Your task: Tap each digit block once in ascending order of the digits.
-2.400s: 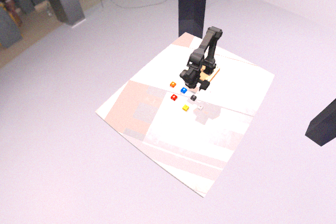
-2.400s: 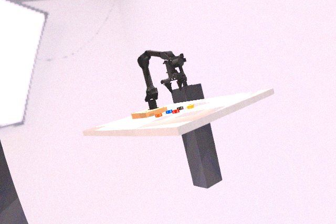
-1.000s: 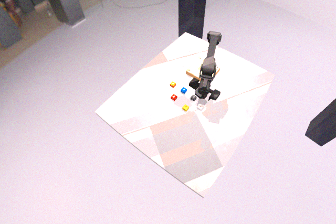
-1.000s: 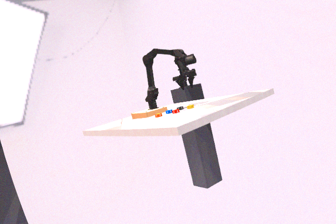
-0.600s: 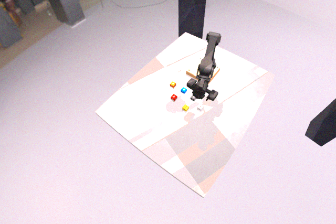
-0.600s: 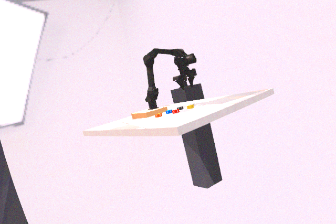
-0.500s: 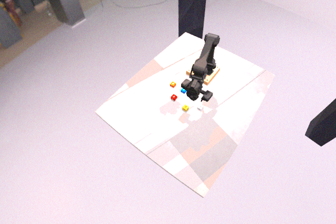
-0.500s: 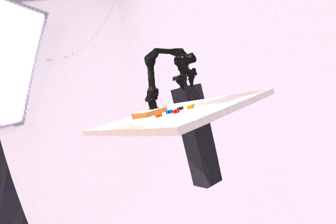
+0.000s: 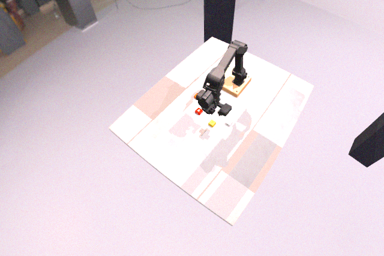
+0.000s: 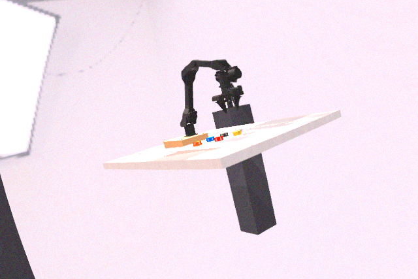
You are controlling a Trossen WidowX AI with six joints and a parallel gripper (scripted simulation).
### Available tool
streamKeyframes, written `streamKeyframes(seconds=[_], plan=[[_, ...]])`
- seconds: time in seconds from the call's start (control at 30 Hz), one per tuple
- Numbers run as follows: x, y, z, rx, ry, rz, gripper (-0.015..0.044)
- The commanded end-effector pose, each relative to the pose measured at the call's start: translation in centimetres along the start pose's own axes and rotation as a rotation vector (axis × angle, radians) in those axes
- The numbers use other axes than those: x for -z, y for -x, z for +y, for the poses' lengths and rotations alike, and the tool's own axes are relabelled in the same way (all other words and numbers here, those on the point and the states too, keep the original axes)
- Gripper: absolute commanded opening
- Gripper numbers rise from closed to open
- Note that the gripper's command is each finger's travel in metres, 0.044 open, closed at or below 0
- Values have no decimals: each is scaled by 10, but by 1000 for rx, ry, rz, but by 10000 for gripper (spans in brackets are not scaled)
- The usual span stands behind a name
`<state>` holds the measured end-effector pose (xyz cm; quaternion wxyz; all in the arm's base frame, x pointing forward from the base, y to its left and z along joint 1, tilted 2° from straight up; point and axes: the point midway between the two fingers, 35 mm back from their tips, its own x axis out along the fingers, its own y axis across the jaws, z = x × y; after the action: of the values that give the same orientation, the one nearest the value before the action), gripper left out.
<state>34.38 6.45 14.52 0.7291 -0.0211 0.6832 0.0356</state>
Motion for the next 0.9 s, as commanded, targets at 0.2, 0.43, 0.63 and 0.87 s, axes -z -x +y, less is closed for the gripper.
streamKeyframes(seconds=[0.2, 0.43, 0.63, 0.87], plan=[[-2, 1, 0, -4, 4, -3, 400], [14, 1, -70, 4, 5, -1, 400], [28, 1, -105, 7, 5, 0, 400], [28, 1, -105, 7, 5, 0, 400]])
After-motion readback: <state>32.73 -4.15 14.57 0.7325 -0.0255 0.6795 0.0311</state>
